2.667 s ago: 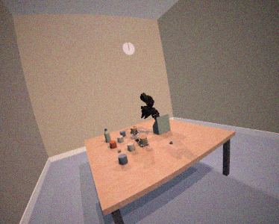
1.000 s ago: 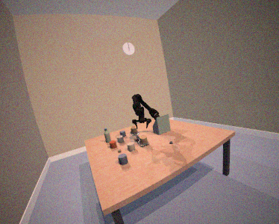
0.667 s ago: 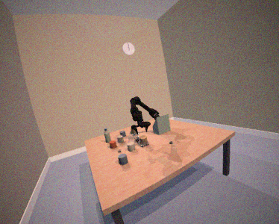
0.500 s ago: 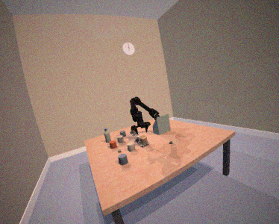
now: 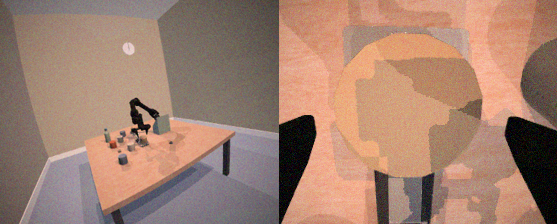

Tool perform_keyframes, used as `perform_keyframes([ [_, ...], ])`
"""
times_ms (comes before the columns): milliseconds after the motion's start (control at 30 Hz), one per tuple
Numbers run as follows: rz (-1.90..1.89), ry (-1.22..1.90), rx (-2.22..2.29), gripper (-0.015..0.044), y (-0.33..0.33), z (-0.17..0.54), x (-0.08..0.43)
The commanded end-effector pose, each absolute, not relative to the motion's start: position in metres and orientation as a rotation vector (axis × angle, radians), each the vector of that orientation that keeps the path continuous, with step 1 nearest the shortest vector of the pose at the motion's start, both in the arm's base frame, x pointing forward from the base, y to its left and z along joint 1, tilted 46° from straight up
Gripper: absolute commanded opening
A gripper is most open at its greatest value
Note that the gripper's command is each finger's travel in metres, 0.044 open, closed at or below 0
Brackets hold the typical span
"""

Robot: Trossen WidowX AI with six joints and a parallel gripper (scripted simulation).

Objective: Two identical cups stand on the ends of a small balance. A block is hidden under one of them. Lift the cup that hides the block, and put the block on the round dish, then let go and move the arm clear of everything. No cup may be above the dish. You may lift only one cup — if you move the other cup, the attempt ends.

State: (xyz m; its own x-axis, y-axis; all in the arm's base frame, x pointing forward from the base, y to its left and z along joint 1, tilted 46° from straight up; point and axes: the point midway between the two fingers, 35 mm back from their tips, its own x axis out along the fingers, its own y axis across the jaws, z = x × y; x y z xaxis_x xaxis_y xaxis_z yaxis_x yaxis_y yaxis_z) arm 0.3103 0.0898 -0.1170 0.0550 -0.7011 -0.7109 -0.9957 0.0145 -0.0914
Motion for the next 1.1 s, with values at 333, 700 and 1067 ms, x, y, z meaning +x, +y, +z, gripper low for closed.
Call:
perform_keyframes([
  [333,0.64,1.708,-1.752,0.044,0.073,-0.133,0.311],
  [700,0.639,1.71,-1.753,0.044,0.06,-0.145,0.311],
  [1067,0.637,1.711,-1.754,0.0361,0.052,-0.152,0.311],
])
